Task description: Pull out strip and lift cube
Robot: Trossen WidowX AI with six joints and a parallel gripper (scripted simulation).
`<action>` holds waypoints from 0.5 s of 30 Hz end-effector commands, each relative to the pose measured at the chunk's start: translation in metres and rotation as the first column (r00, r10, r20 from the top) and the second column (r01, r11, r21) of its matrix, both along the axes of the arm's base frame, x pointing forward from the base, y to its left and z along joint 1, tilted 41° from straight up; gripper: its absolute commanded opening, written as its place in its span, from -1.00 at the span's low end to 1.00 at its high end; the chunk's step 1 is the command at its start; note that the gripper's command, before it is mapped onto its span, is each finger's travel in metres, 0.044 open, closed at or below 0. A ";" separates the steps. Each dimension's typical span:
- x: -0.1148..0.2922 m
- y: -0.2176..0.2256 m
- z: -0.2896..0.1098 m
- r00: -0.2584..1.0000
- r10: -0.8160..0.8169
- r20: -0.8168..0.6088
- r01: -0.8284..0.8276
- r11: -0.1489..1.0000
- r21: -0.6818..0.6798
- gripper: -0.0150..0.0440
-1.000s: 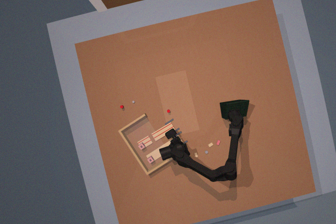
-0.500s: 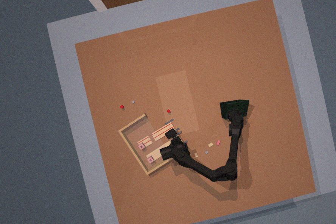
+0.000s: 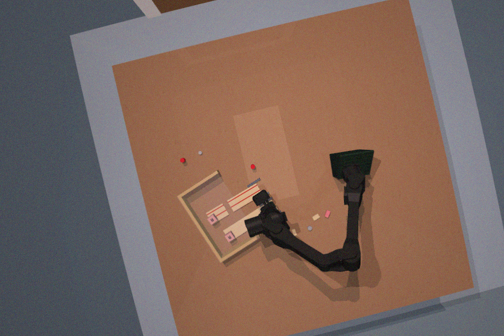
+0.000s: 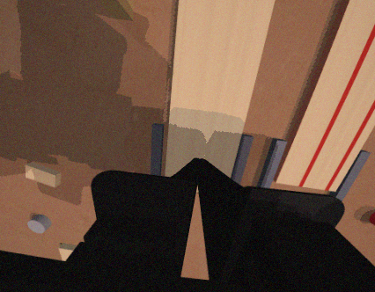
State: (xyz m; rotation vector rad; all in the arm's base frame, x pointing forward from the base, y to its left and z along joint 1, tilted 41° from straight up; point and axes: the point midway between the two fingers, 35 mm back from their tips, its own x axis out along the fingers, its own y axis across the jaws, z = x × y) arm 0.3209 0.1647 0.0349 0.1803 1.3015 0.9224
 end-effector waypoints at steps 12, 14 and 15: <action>-0.026 -0.008 -0.012 1.000 0.009 -0.015 -0.009 1.000 -0.007 -0.49; -0.028 -0.009 -0.013 1.000 0.009 -0.015 -0.009 1.000 -0.007 -0.49; -0.030 -0.009 -0.014 1.000 0.009 -0.015 -0.009 1.000 -0.007 -0.49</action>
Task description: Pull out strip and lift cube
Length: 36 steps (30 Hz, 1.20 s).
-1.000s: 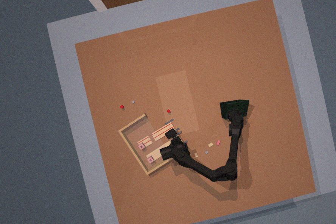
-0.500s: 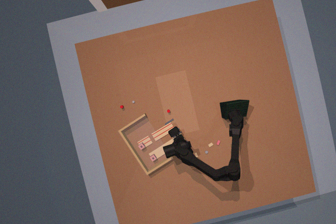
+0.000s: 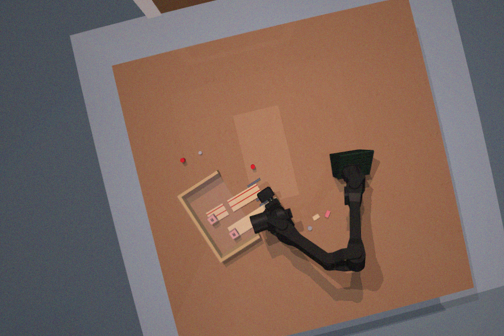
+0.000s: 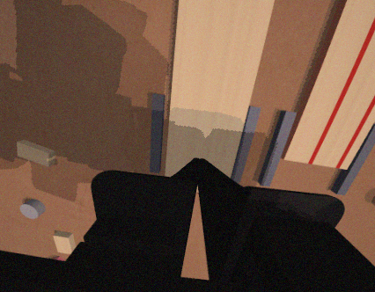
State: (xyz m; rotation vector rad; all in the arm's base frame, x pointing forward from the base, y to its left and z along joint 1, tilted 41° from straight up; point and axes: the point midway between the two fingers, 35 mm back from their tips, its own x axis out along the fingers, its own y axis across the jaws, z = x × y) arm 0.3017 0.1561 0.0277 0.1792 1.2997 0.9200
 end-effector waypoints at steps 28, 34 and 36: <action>-0.048 -0.017 -0.020 1.000 0.011 -0.020 -0.011 1.000 -0.007 -0.49; -0.056 -0.020 -0.023 1.000 0.011 -0.020 -0.011 1.000 -0.007 -0.49; -0.058 -0.021 -0.023 1.000 0.011 -0.020 -0.011 1.000 -0.007 -0.49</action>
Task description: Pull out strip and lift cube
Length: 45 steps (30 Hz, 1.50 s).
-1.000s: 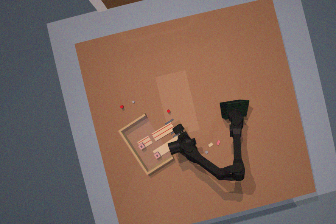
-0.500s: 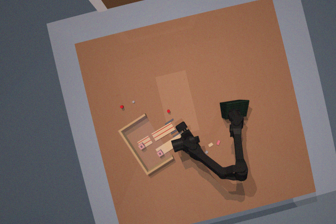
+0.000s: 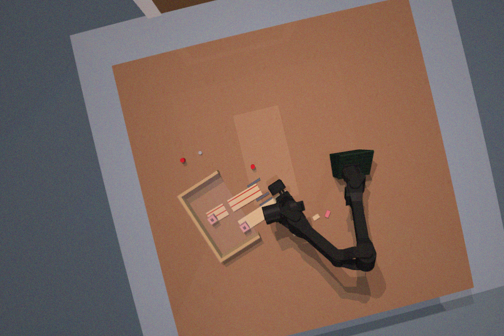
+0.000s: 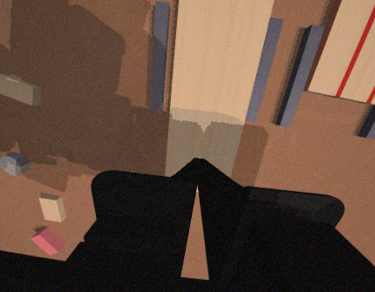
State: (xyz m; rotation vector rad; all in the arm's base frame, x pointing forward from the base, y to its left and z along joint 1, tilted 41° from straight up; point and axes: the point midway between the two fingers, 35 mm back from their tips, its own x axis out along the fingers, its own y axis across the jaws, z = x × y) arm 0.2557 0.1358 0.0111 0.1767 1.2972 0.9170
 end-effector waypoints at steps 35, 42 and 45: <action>-0.057 -0.020 -0.022 1.000 0.013 -0.027 -0.013 1.000 -0.006 -0.49; -0.066 -0.024 -0.025 1.000 0.013 -0.027 -0.013 1.000 -0.006 -0.49; -0.069 -0.025 -0.026 1.000 0.013 -0.027 -0.013 1.000 -0.006 -0.49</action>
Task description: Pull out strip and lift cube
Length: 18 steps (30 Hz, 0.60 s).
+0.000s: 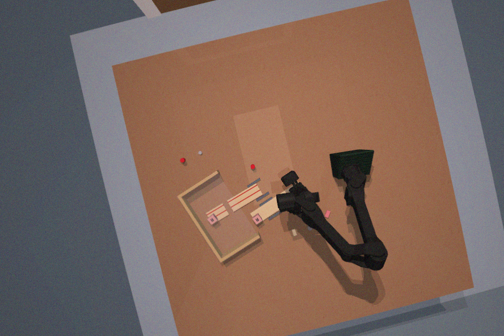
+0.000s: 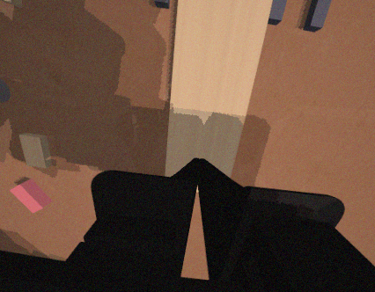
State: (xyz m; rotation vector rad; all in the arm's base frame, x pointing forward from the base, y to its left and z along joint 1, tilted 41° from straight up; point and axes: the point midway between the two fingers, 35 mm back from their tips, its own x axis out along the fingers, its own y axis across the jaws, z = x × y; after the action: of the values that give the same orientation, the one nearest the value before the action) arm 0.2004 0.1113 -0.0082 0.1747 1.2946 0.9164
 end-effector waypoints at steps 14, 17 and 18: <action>-0.025 -0.005 -0.010 0.999 0.013 -0.031 -0.013 1.000 -0.006 -0.49; -0.025 -0.005 -0.010 0.999 0.013 -0.031 -0.013 1.000 -0.006 -0.49; -0.025 -0.005 -0.010 0.999 0.013 -0.031 -0.013 1.000 -0.006 -0.49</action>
State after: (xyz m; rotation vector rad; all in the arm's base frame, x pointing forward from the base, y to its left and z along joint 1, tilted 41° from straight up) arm 0.1862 0.1052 -0.0137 0.1765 1.2978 0.9170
